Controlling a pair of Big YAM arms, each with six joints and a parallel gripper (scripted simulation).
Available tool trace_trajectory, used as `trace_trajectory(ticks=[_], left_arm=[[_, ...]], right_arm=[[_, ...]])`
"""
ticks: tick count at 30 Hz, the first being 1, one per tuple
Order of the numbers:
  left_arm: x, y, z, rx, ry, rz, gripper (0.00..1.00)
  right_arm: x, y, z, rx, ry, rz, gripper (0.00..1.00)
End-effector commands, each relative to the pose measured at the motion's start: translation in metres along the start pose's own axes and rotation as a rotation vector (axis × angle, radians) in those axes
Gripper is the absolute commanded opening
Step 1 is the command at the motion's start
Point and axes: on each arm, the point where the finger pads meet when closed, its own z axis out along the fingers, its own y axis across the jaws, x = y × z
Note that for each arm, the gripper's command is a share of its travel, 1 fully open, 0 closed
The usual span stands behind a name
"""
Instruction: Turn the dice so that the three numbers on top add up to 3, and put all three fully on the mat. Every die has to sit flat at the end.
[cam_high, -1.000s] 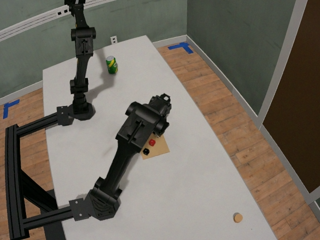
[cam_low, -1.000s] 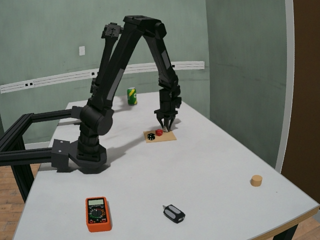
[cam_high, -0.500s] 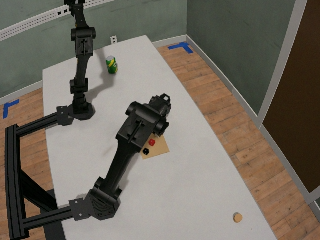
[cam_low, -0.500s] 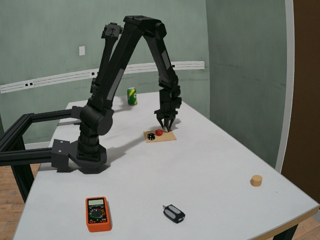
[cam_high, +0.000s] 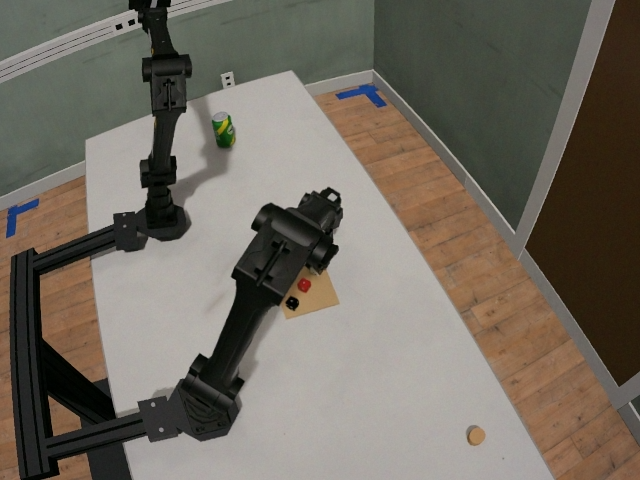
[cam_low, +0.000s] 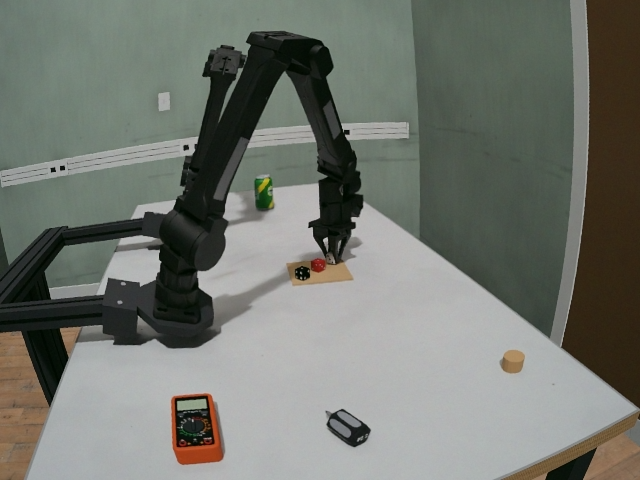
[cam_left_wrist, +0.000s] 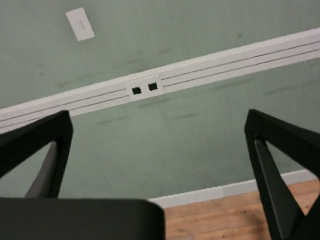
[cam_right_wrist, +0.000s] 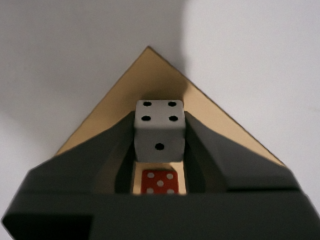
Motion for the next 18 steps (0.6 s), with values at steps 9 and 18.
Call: trace_trajectory(ticks=[9, 18], left_arm=[[-0.0046, 0.0062, -0.0053, -0.016, -0.004, 0.017, 1.0], [-0.0046, 0.0062, -0.0053, -0.016, -0.004, 0.017, 1.0]], right_arm=[[-0.002, -0.005, 0.0088, -0.003, 0.0, 0.009, 0.2], [-0.0016, -0.0047, 0.0098, -0.003, 0.002, 0.009, 0.2]])
